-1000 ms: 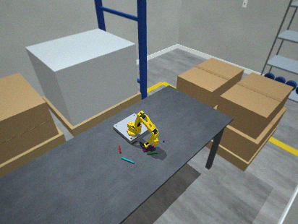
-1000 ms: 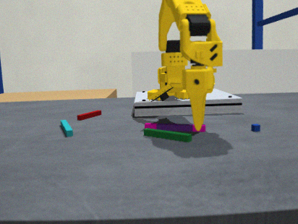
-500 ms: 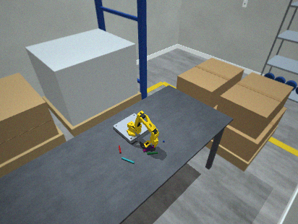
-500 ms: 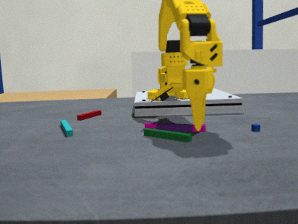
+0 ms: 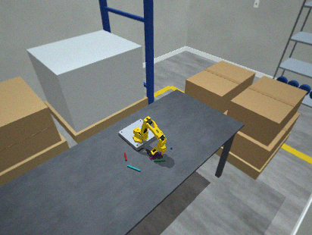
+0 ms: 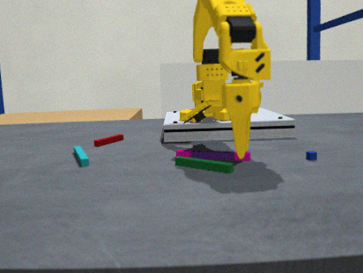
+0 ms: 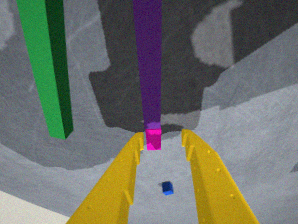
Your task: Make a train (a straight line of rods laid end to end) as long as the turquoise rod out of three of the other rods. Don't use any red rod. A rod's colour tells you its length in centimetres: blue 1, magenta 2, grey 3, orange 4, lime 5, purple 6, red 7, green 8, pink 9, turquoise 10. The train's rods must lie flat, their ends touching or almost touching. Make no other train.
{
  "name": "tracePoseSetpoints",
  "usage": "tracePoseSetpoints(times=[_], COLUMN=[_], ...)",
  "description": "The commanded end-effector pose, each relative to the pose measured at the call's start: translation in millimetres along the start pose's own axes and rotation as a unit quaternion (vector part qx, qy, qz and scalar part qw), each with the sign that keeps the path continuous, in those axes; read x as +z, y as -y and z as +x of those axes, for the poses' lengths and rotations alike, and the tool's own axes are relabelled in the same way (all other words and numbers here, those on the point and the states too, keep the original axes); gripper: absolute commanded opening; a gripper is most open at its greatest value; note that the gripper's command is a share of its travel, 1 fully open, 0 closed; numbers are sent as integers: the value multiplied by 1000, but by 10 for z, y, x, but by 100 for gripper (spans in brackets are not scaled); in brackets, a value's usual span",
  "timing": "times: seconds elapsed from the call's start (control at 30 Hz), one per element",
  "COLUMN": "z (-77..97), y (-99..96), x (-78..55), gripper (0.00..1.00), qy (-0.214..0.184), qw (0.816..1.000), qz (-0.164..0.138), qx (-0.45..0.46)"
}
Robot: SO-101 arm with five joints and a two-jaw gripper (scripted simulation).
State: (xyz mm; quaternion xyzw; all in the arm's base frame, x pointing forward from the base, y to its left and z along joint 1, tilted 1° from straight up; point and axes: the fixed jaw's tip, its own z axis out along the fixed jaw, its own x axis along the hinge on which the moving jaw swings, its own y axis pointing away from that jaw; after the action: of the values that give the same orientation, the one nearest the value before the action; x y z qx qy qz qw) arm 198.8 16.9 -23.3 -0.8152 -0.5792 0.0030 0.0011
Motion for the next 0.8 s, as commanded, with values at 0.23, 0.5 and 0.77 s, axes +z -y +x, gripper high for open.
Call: tracePoseSetpoints(times=[0.23, 0.5, 0.77], z=[-1, -1, -1], y=[-81, -81, -81], x=[-40, -40, -40], gripper=[17, 17, 17], qy=[-2, -2, -2], qw=[1000, 1000, 1000], qz=[-4, -4, -4], qx=[-2, -2, -2])
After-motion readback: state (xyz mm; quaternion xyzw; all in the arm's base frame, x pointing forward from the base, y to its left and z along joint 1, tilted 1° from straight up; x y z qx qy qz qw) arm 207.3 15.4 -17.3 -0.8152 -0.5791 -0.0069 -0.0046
